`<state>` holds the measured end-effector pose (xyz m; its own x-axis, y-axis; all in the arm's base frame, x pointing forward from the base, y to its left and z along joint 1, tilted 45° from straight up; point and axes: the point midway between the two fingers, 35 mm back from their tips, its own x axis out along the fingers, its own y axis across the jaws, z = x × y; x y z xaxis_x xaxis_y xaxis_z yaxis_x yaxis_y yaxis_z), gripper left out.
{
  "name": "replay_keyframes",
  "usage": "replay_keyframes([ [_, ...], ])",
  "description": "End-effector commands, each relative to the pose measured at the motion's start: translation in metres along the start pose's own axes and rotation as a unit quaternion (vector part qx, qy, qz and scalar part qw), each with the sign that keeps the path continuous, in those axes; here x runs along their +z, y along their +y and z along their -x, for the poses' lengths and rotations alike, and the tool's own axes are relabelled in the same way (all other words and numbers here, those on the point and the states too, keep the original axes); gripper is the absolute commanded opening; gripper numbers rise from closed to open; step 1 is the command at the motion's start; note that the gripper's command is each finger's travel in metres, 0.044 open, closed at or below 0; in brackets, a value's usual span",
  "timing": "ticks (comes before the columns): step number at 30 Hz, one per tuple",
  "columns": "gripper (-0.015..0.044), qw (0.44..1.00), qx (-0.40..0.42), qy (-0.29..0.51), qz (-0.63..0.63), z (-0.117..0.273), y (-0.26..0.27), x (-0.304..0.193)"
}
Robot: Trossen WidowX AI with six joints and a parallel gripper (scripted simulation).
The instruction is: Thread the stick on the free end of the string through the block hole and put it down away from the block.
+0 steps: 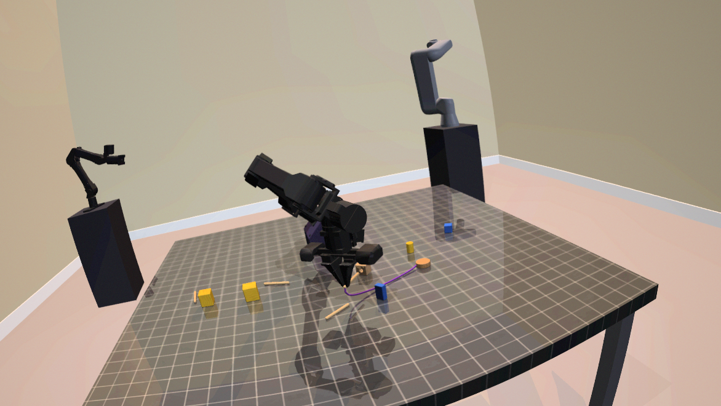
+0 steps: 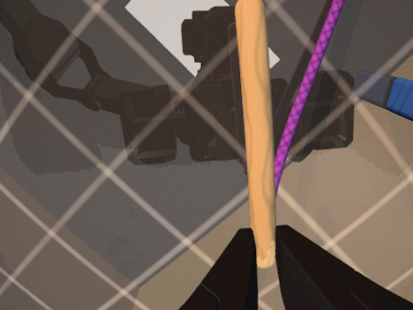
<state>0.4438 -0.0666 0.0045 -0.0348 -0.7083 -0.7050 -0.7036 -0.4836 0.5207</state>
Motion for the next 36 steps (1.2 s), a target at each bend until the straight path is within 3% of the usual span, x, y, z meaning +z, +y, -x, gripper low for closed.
replay_keyframes([
  [1, 0.0000, 1.000, 0.001, 0.002, 0.001, -0.003, 0.003, 0.000],
  [36, 0.0000, 1.000, 0.002, 0.000, 0.002, -0.030, 0.032, 0.018],
])
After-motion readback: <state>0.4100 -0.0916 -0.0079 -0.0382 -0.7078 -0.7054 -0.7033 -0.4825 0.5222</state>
